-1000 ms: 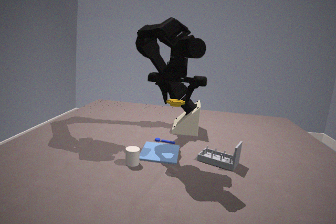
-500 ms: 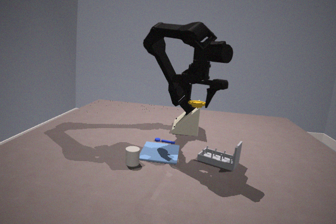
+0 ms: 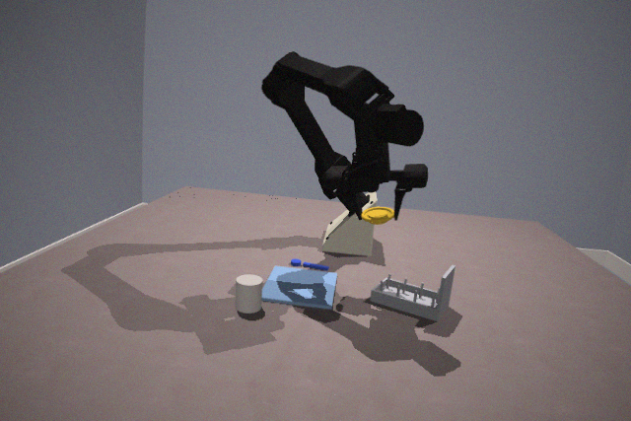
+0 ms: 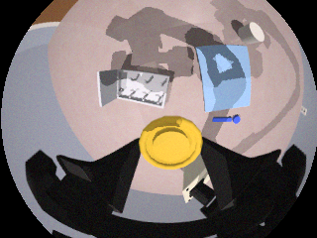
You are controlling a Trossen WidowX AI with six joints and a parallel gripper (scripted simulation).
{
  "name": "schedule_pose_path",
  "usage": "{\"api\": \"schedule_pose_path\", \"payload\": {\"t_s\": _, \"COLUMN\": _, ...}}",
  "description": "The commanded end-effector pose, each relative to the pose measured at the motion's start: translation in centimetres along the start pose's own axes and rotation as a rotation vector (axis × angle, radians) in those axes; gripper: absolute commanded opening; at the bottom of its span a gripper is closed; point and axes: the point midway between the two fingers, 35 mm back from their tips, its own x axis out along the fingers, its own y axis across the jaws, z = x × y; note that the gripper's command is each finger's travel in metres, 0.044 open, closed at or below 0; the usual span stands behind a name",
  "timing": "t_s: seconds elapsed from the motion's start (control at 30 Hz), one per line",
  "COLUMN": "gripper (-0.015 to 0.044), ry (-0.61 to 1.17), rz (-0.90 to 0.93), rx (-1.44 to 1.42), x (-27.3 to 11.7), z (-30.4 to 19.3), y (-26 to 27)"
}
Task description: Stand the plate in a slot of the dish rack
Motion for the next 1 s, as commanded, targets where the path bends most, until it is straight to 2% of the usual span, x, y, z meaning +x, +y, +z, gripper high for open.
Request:
{"api": "schedule_pose_path", "payload": {"t_s": 0.0, "gripper": 0.0000, "ry": 0.041, "rz": 0.064, "rx": -0.069, "x": 0.9, "z": -0.1, "y": 0.1}}
{"api": "schedule_pose_path", "payload": {"t_s": 0.5, "gripper": 0.0000, "ry": 0.115, "rz": 0.328, "rx": -0.334, "x": 4.4, "z": 0.1, "y": 0.8}}
{"api": "schedule_pose_path", "payload": {"t_s": 0.97, "gripper": 0.0000, "ry": 0.041, "rz": 0.592, "rx": -0.570, "x": 6.8, "z": 0.5, "y": 1.2}}
